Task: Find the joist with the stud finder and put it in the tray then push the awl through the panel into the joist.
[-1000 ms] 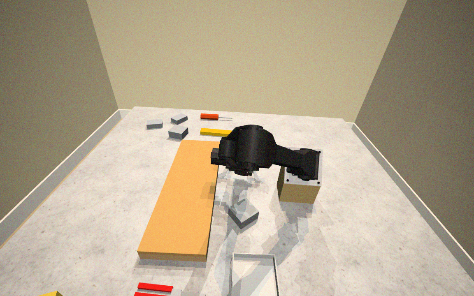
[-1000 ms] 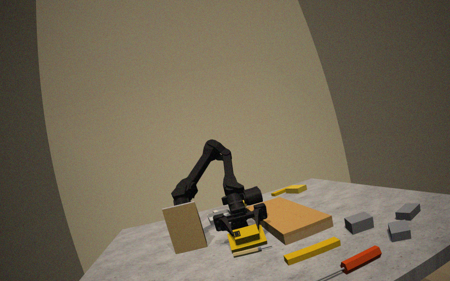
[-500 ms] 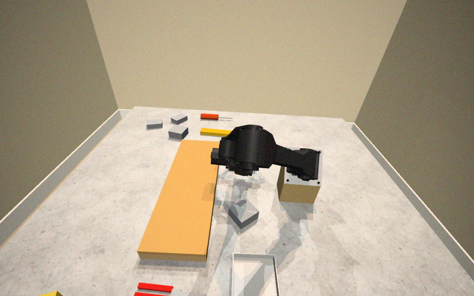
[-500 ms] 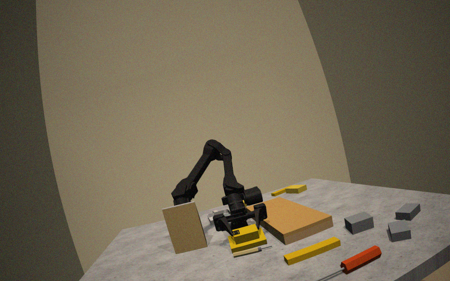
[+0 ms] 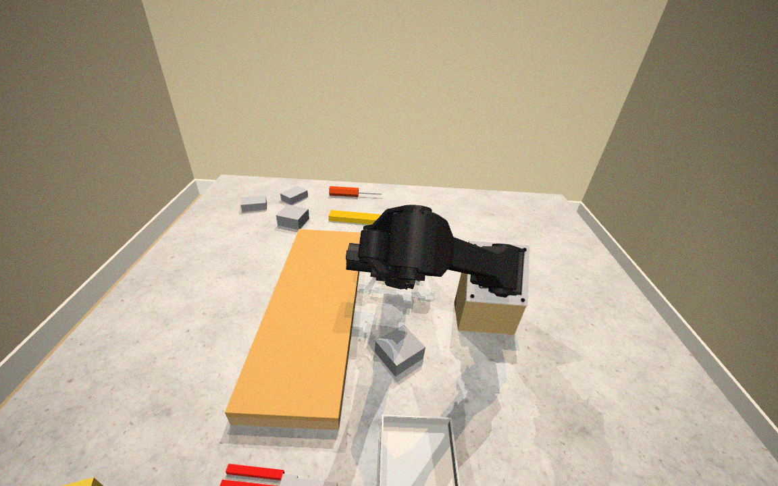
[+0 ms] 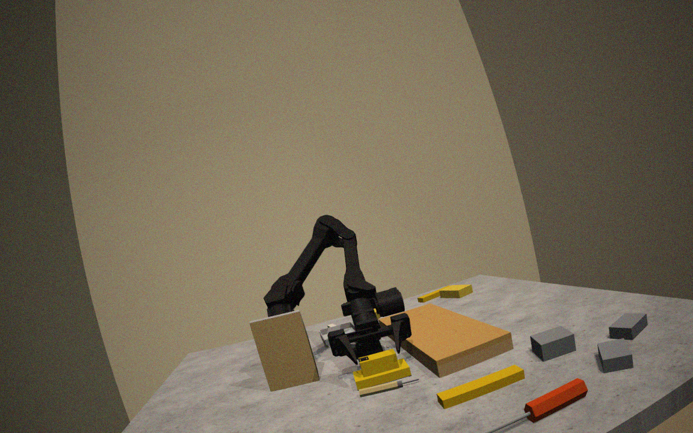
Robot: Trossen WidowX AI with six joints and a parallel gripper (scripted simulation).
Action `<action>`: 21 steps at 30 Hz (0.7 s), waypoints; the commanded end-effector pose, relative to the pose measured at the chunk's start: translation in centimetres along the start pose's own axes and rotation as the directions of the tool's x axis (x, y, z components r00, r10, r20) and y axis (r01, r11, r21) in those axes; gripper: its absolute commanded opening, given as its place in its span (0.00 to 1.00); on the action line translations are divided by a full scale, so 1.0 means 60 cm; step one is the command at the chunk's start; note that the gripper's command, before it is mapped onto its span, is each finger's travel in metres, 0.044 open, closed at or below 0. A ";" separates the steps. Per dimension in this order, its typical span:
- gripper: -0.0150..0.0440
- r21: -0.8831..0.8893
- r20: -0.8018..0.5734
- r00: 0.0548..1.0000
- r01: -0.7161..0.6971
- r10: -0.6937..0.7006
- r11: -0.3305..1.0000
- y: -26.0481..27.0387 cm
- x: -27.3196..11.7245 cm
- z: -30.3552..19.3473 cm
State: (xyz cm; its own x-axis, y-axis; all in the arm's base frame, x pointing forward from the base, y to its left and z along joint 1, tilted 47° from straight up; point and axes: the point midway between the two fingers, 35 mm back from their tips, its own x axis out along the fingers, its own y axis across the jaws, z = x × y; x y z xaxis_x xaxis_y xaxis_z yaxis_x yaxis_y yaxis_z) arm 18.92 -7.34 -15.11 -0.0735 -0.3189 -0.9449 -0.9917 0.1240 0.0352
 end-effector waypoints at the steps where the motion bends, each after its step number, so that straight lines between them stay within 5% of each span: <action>1: 1.00 0.003 0.000 1.000 0.003 -0.003 1.000 -0.001 -0.005 0.000; 21: 1.00 0.003 0.001 1.000 0.003 -0.003 1.000 -0.002 -0.037 0.000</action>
State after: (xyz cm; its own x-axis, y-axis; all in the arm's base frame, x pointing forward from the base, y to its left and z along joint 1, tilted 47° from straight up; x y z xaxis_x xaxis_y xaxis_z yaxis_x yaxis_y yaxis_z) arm 18.97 -6.75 -13.45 -0.0794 -0.3194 -0.9443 -0.9917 0.1211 0.0425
